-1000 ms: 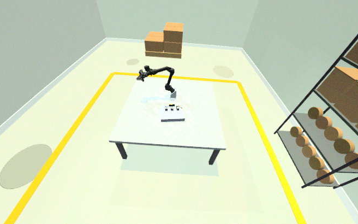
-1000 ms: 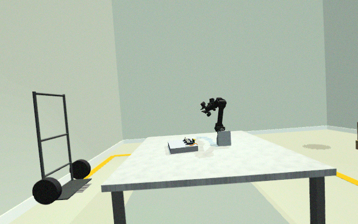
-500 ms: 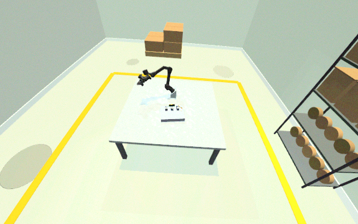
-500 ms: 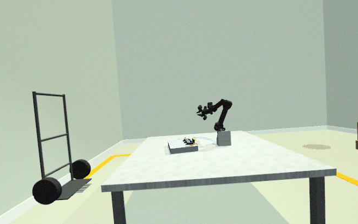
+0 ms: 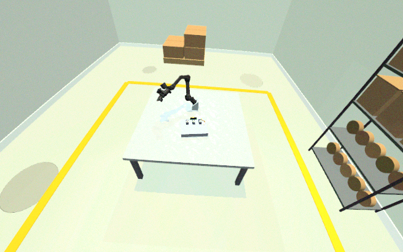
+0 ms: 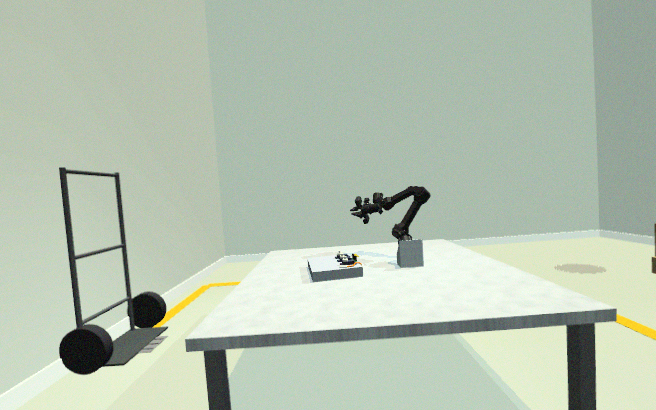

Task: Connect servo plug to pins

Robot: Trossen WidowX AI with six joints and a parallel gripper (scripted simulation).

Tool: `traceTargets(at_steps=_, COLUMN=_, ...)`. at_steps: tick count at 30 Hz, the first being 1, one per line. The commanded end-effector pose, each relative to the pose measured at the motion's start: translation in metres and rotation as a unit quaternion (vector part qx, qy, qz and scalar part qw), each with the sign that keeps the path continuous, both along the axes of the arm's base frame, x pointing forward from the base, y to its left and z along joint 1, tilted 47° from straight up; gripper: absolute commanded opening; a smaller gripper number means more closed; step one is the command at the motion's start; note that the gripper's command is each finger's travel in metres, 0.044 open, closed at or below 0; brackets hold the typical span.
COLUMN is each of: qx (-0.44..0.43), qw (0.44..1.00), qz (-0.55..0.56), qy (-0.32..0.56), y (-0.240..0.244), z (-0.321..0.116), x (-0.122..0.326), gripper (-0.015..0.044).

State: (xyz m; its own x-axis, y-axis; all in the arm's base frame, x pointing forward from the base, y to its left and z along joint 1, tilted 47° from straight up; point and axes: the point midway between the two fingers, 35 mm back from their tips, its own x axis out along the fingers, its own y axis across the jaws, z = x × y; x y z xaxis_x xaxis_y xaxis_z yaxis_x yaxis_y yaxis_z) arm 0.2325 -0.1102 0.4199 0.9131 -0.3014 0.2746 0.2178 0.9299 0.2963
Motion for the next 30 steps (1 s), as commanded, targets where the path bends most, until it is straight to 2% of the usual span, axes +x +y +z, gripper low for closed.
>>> traceTargets(at_steps=1, qx=-0.013, qw=0.999, qz=0.017, qy=0.024, y=0.010, z=-0.016, x=0.018, gripper=0.0115)
traceTargets(at_steps=21, qx=-0.132, qw=0.974, qz=0.129, qy=0.131, y=0.110, z=-0.092, x=0.083, gripper=0.0115)
traceTargets(at_steps=30, qx=-0.068, qw=0.956, qz=0.151, qy=0.243, y=0.128, z=-0.136, x=0.121, gripper=0.0115)
